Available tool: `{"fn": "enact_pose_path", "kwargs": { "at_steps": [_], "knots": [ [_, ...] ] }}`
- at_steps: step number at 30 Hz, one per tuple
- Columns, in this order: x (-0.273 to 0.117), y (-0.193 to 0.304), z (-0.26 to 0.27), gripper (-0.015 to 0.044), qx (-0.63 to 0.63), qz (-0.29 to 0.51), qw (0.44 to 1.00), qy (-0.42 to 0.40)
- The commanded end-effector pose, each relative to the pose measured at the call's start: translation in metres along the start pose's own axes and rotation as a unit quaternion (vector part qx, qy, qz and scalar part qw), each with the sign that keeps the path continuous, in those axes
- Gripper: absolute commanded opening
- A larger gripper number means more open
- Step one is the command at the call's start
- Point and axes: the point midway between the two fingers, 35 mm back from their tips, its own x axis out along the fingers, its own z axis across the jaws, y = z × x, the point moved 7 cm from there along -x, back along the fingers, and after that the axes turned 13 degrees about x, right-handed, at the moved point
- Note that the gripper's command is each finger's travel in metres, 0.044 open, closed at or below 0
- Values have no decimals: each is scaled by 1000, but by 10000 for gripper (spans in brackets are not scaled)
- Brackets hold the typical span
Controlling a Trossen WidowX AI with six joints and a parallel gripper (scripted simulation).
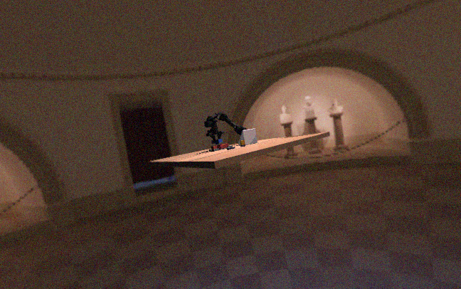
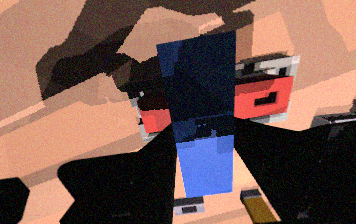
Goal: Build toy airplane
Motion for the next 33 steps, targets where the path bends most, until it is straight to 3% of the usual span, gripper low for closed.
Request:
{"fn": "enact_pose_path", "kwargs": {
  "at_steps": [1, 9, 14, 19, 33],
  "knots": [
    [5, -1, 0, 196, 0, -1, 1000, -3],
    [14, -2, 0, 196, 0, -2, 1000, -3],
    [13, -1, -1, 162, 0, -1, 1000, 1],
    [13, -1, -1, 31, 0, -1, 1000, 1],
    [13, -1, -1, 399, 0, -1, 1000, 1]
  ]
}}
